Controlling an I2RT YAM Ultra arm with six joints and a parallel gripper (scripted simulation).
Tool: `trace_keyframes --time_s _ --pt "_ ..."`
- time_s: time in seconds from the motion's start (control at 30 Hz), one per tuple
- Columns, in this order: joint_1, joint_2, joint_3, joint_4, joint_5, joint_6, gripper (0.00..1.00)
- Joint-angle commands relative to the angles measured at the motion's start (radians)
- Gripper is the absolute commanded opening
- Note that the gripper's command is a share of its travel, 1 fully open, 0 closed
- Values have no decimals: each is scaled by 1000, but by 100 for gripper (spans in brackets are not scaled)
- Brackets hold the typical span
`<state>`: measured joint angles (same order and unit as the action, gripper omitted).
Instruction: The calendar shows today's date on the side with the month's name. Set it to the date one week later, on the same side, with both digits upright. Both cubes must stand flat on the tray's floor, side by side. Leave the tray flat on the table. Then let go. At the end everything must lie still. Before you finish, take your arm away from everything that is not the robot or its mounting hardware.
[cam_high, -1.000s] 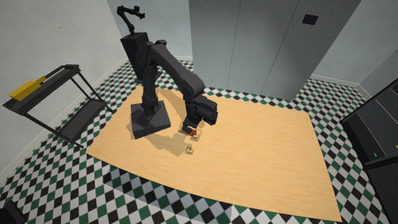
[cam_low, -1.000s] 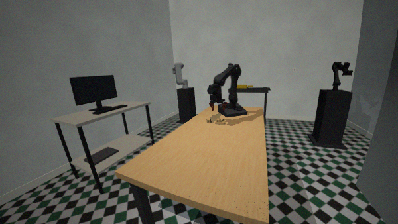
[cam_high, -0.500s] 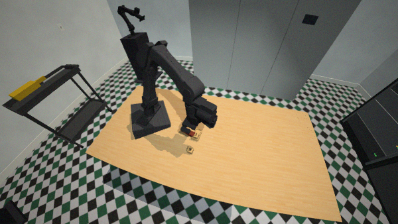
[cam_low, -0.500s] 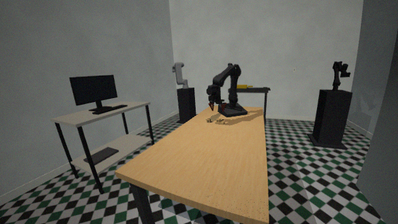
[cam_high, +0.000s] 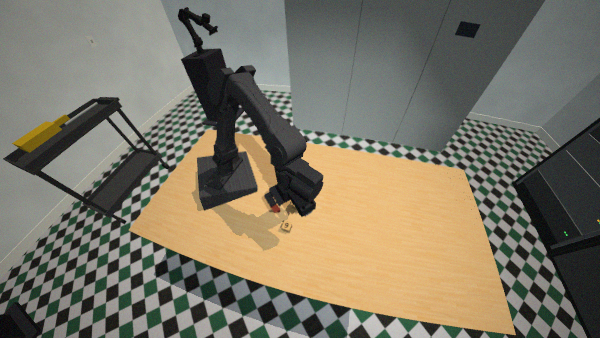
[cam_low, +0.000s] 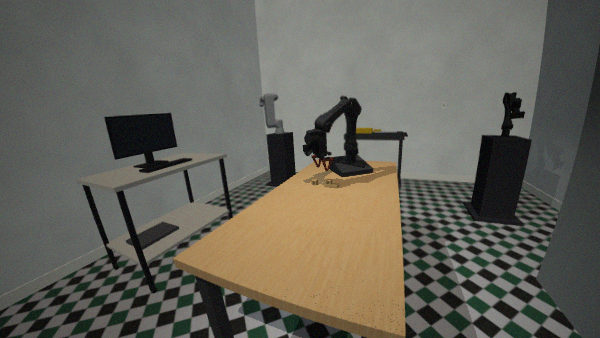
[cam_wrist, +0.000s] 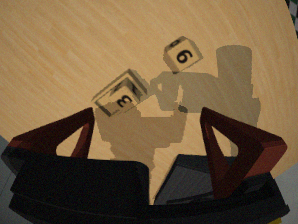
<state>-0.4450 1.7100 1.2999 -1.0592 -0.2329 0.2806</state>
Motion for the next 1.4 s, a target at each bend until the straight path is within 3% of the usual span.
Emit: trace_keyframes --time_s 0.0,0.3,0.4,0.47,0.63,0.8,0.83,1.37 --pt "-27 5 14 6 -1 168 100" --pt "-81 44 29 18 -7 452 100" --pt "-82 45 30 18 -7 457 100" --pt "-105 62 36 23 -9 579 100" --pt "-133 82 44 29 -12 722 100" --pt "-143 89 47 32 -14 778 100" --pt "-143 89 47 32 -14 778 45" --pt "-143 89 47 32 -14 778 45"
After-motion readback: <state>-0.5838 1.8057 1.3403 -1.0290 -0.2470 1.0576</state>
